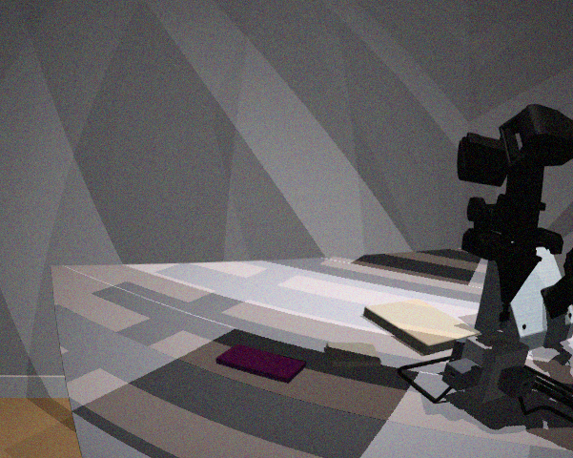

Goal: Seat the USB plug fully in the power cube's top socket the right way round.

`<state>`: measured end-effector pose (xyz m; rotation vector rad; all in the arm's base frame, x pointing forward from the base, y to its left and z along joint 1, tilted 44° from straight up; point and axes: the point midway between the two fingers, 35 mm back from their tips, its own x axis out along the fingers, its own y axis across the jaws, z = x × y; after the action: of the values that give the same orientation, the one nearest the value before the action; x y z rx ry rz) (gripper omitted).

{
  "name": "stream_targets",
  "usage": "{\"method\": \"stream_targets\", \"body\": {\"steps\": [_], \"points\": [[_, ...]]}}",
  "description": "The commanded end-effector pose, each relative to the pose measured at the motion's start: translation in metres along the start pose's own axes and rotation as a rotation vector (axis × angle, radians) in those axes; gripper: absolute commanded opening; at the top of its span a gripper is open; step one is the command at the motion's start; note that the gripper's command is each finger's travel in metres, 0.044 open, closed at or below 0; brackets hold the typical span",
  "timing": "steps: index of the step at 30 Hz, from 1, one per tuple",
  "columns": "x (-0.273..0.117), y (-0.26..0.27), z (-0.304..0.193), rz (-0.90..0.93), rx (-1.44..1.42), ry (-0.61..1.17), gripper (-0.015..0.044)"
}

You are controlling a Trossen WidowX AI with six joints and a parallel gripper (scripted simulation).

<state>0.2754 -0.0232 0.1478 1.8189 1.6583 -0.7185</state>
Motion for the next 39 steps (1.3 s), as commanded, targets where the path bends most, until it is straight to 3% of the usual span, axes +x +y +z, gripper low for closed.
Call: {"method": "stream_targets", "body": {"steps": [1, 39], "points": [[-0.0010, 0.0001, -0.0001, -0.001, -0.009, -0.002, 0.0000], [0.0004, -0.0001, -0.0001, 0.000, -0.955, 0.000, 0.0000]]}}
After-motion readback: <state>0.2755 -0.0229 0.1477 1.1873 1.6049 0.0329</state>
